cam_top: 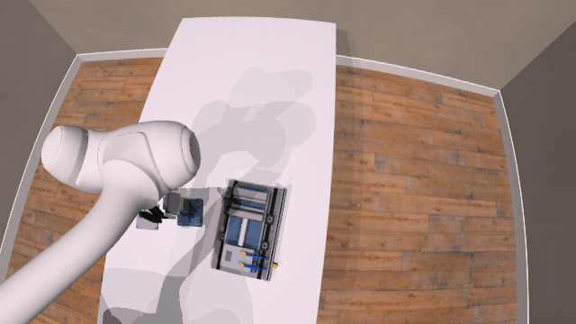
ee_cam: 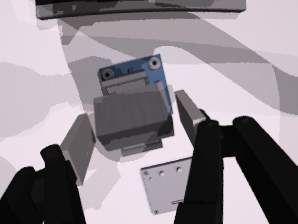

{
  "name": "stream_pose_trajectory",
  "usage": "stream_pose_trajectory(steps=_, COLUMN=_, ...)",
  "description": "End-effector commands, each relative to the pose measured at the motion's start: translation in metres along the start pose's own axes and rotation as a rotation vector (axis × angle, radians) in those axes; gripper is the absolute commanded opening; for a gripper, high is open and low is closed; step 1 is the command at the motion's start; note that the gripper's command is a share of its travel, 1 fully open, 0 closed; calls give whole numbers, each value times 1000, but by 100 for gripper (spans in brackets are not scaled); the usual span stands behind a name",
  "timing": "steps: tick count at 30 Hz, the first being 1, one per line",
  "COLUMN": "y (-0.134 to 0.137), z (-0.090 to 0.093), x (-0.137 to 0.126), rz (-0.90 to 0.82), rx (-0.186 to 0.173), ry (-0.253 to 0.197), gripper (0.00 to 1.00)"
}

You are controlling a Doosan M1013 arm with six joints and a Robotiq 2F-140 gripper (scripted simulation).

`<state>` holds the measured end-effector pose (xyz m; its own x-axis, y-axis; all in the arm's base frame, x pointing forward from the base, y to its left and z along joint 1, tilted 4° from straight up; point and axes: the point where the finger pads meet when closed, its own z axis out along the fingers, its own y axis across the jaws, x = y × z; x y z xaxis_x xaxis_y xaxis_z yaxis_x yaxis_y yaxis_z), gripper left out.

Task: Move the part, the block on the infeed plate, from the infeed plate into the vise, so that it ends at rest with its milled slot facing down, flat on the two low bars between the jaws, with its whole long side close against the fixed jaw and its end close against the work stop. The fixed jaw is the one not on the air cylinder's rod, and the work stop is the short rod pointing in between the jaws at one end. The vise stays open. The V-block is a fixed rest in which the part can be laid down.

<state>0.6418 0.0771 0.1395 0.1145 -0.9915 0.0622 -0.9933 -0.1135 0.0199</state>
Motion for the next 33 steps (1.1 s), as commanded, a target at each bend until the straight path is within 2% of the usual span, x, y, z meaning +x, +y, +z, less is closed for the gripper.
stream_pose_trajectory(steps=1, y=0, z=0, x=1, rz=-1, rx=-1, ry=-42, gripper=51)
stream_pose_trajectory(steps=3, y=0, z=0, x=2, rz=-1, rx=-1, ry=-63, gripper=51)
stream_pose_trajectory(steps=5, y=0, z=0, x=2, rz=-1, rx=-1, ry=-63, gripper=51)
stream_pose_trajectory(steps=20, y=0, z=1, x=6, rz=-1, rx=-1, ry=-218, gripper=51)
stream_pose_trajectory(steps=22, y=0, z=1, x=6, rz=-1, rx=-1, ry=-218, gripper=51)
stream_pose_trajectory(steps=33, y=0, z=1, x=8, rz=-1, rx=-1, ry=-334, gripper=51)
